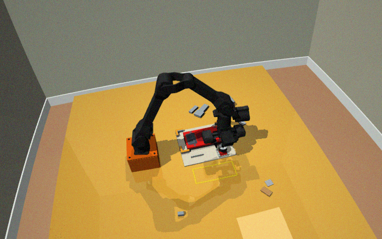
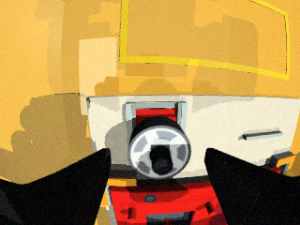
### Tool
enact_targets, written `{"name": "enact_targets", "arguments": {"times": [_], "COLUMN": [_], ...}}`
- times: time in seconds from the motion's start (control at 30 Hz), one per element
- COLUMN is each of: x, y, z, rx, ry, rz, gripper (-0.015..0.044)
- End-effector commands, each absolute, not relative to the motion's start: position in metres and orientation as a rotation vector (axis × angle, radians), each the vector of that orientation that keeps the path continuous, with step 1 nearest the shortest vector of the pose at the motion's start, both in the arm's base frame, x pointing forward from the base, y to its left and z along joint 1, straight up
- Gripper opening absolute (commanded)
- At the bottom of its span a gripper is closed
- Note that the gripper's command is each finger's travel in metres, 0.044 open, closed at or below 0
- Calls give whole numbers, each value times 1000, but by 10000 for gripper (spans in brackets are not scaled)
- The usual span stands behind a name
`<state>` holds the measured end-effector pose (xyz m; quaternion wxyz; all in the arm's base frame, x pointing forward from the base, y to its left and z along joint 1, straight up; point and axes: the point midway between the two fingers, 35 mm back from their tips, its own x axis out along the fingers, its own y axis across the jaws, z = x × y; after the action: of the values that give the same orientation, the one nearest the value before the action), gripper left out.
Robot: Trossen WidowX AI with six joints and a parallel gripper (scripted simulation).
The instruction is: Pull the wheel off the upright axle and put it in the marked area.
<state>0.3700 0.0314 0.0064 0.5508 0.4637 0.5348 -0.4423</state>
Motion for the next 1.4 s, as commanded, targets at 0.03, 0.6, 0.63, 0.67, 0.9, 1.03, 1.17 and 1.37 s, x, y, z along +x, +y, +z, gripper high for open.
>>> {"name": "enact_targets", "arguments": {"times": [0.03, 0.6, 0.63, 0.67, 0.9, 1.03, 1.17, 1.37], "x": [369, 370, 370, 370, 370, 370, 370, 370], "y": [31, 32, 32, 32, 32, 32, 32, 32], "z": [-7, -3, -3, -3, -2, 0, 1, 3], "rx": [1096, 1100, 1100, 1100, 1100, 1100, 1099, 1099], "ry": [1261, 1261, 1261, 1261, 1261, 1261, 1261, 1261], "rz": [-1052, -1043, -1043, -1043, -1043, -1044, -1044, -1044], "gripper": [300, 155, 148, 142, 0, 0, 0, 0]}}
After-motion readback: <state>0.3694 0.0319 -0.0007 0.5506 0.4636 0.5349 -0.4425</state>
